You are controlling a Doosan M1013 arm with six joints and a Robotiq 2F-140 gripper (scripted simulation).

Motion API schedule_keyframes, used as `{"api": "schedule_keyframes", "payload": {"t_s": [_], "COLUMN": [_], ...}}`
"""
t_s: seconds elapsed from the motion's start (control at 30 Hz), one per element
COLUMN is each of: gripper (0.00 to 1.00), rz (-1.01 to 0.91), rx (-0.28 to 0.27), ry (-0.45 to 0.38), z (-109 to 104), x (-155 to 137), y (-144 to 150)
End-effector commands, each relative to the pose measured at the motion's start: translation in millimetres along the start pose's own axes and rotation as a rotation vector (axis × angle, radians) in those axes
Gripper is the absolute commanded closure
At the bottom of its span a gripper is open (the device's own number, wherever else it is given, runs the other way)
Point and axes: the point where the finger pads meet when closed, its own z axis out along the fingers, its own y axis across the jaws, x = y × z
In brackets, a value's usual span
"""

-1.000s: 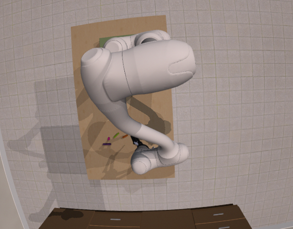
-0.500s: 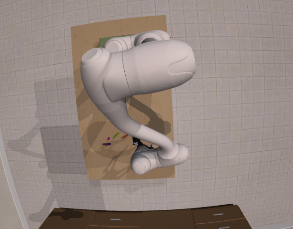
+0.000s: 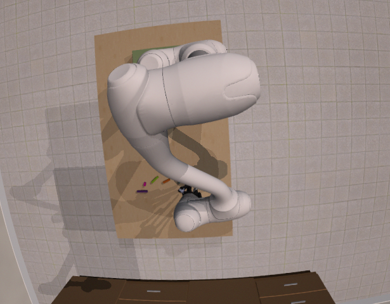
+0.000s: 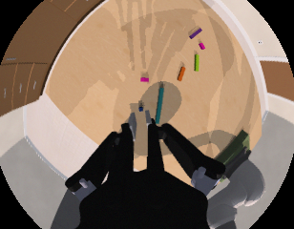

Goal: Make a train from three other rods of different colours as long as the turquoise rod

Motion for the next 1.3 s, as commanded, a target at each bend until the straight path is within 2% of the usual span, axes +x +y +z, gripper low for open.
{"api": "schedule_keyframes", "payload": {"t_s": [0.0, 0.9, 1.27], "gripper": [0.85, 0.85, 0.85], "rz": [0.000, 0.000, 0.000], "rx": [0.000, 0.000, 0.000], "ry": [0.000, 0.000, 0.000], "z": [0, 4, 17], "x": [0, 0, 0], "y": [0, 0, 0]}}
